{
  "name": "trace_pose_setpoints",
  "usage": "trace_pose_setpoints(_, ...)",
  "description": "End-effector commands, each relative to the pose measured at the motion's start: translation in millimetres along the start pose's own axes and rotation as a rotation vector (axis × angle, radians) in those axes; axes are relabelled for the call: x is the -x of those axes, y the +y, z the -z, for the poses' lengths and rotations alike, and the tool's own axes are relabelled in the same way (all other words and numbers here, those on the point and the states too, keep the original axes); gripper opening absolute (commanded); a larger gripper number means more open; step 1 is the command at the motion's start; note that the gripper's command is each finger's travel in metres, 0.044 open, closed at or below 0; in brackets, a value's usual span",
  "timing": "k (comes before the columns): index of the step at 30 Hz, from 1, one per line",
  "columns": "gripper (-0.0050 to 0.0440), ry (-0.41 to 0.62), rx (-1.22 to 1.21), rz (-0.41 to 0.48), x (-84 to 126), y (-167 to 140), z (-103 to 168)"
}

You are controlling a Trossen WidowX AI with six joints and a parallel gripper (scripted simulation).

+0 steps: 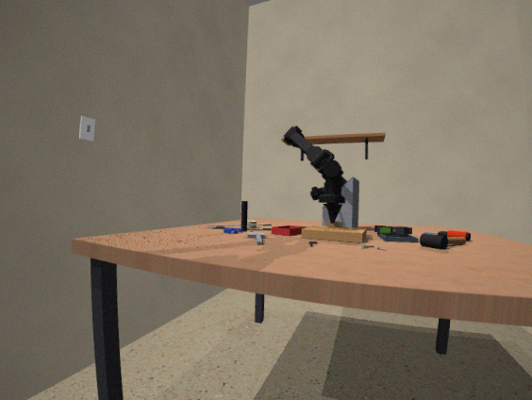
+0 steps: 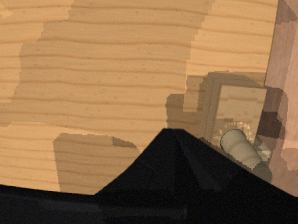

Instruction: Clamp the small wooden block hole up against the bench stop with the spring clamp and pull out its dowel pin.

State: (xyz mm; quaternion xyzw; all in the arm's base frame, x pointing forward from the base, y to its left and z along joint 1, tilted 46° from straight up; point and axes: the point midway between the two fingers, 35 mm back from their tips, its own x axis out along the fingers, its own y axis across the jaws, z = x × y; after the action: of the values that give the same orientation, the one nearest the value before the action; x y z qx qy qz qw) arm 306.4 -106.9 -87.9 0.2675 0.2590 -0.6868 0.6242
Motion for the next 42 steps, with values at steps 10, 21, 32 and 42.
trace_pose_setpoints(10, 0.0000, 0.004, -0.005, -0.002, 39.6, 3.0, 10.8)
trace_pose_setpoints(21, 0.0000, -0.005, 0.009, 0.006, 49.5, 0.0, 13.1)
trace_pose_setpoints(32, 0.0000, 0.000, -0.004, 0.002, 47.5, 7.3, -2.4)
trace_pose_setpoints(42, 0.0000, 0.001, 0.001, 0.007, 46.8, 5.2, 0.8)
